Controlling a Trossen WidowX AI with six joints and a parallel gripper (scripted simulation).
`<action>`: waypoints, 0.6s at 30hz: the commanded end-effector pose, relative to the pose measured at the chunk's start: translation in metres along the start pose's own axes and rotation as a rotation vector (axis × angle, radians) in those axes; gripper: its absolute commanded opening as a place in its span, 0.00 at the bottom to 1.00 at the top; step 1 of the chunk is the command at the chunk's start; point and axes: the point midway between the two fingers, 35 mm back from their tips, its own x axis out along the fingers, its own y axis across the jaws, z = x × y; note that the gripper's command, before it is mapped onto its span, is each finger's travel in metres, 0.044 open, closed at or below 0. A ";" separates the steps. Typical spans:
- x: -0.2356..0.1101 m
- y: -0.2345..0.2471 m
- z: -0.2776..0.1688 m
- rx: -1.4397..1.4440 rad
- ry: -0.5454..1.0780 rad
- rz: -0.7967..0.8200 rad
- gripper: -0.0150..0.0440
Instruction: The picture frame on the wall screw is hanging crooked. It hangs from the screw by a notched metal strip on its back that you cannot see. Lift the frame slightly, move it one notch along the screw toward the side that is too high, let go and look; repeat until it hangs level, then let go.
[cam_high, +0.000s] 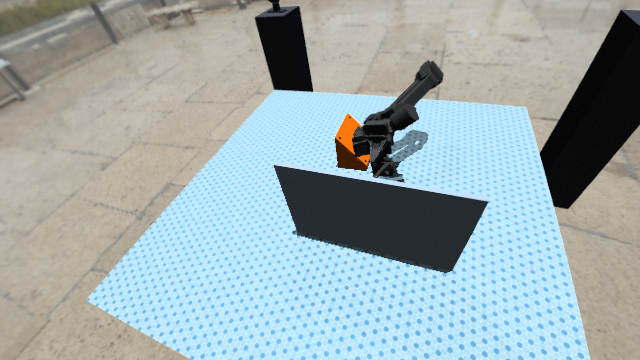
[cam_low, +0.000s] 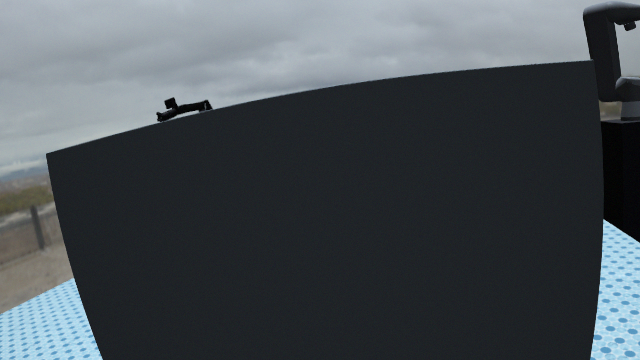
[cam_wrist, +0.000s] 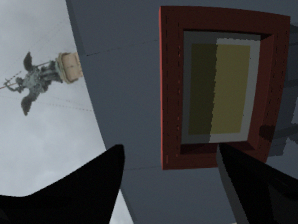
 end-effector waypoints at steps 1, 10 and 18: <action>0.021 0.000 0.000 0.005 0.000 0.002 0.69; 0.049 -0.006 0.007 0.005 0.002 0.003 0.69; 0.049 -0.006 0.007 0.005 0.002 0.003 0.69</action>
